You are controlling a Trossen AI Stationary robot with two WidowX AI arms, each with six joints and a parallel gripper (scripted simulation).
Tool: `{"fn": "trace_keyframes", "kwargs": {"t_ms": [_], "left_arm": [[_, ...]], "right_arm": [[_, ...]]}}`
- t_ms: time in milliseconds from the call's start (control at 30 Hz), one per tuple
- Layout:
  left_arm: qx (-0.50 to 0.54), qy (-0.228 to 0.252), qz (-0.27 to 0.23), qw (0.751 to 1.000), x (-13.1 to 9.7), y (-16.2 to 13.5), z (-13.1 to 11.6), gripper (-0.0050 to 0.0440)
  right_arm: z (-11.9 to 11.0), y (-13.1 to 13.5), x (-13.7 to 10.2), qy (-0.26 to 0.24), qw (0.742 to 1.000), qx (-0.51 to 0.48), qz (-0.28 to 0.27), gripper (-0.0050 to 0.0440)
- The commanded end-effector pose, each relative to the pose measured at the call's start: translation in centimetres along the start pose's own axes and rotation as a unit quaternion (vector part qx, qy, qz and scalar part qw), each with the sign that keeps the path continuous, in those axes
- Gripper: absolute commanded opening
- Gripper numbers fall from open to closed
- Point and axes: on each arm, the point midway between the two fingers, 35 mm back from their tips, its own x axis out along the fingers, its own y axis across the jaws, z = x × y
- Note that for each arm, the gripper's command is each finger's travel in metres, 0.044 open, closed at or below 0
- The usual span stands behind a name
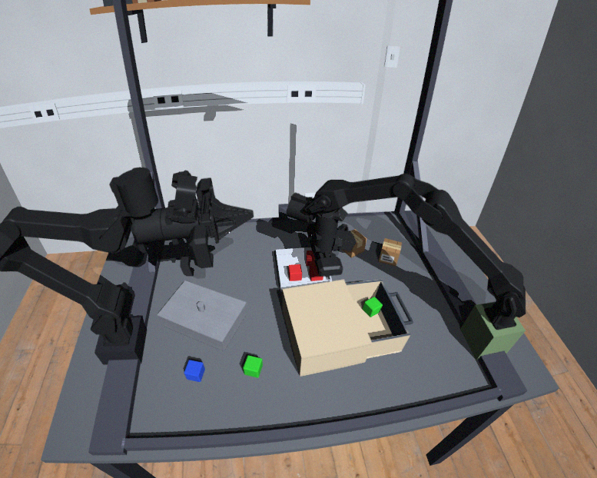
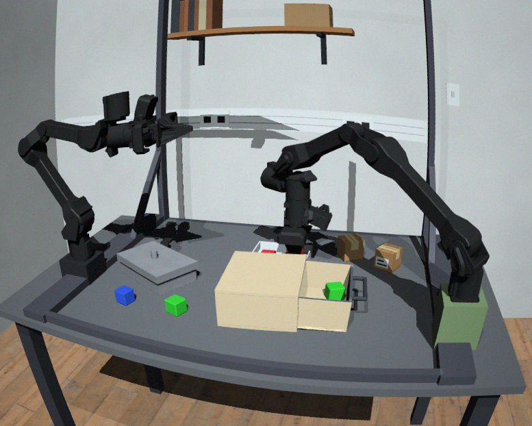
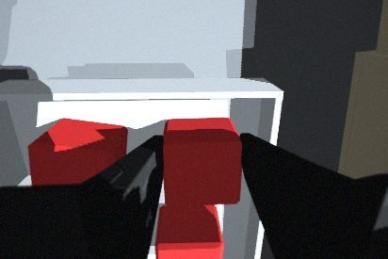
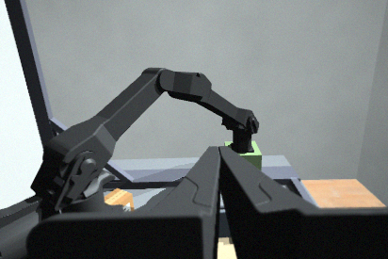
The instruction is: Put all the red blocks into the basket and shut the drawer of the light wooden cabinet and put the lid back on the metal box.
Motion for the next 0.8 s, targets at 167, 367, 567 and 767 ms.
{"fn": "trace_keyframes", "kwargs": {"t_ms": [167, 367, 567, 767], "left_arm": [[0.003, 0.030, 0.024, 0.999, -3.0, 0.9, -1.0, 0.0226], [0.003, 0.030, 0.024, 0.999, -3.0, 0.9, -1.0, 0.0226], [0.003, 0.030, 0.024, 0.999, -3.0, 0.9, -1.0, 0.0226], [0.003, 0.030, 0.024, 0.999, -3.0, 0.9, -1.0, 0.0226]], "right_arm": [[0.8, -0.1, -0.2, -0.012, 1.000, 0.002, -0.002, -0.0050], [0.8, -0.1, -0.2, -0.012, 1.000, 0.002, -0.002, -0.0050], [0.8, -0.1, -0.2, -0.012, 1.000, 0.002, -0.002, -0.0050], [0.8, -0.1, -0.2, -0.012, 1.000, 0.002, -0.002, -0.0050]]}}
